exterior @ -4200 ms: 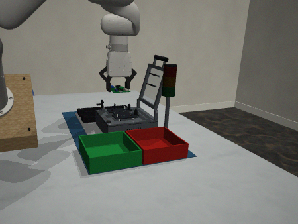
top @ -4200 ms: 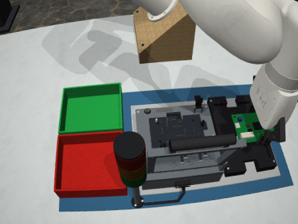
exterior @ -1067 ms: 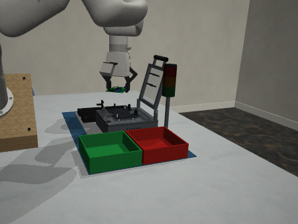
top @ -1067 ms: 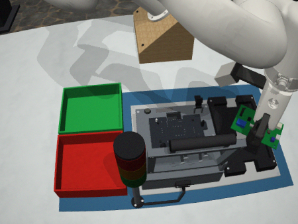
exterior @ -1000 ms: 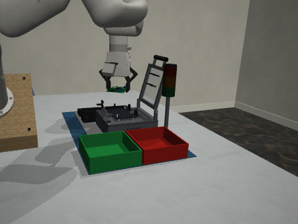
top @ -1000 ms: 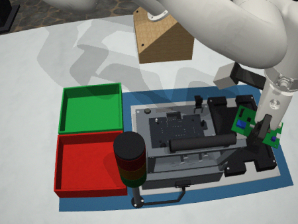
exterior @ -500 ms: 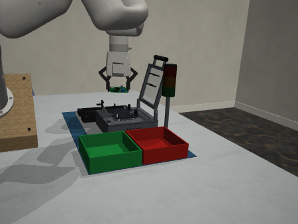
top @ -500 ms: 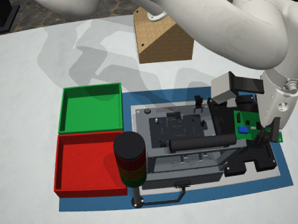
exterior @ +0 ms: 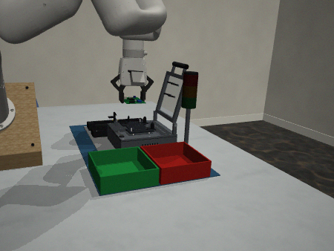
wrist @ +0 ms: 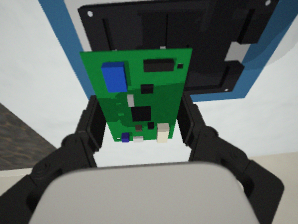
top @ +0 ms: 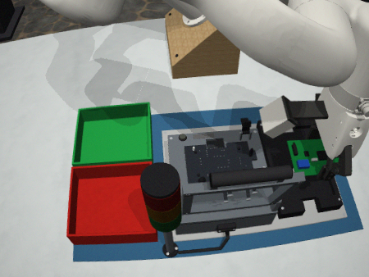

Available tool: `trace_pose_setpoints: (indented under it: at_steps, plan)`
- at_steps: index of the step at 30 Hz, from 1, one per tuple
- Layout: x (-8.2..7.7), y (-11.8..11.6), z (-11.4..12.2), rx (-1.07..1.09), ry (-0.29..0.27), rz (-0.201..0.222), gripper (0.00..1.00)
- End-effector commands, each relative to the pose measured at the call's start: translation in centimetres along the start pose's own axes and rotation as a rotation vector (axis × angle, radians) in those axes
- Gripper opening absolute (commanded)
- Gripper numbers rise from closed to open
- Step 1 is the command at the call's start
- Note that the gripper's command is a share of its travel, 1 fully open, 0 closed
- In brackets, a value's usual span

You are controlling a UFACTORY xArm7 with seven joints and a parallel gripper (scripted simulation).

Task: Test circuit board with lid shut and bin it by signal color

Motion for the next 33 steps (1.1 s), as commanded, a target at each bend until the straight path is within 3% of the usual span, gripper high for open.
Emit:
trace_pose_setpoints:
  at_steps: [1,33]
  plan:
    - [-0.26,-0.09,0.10,-0.020,-0.003,-0.004,0.79]
    - [-0.26,-0.09,0.09,-0.035,-0.003,-0.004,0.79]
Point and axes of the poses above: the point where the finger pads meet when closed, its own x axis out along the fingers, its own y axis across the jaws, z = x × y, the point moved 2 cm from there along -x, back along the fingers, and after that the axes turned 11 degrees about -x, right-handed, at the moved point
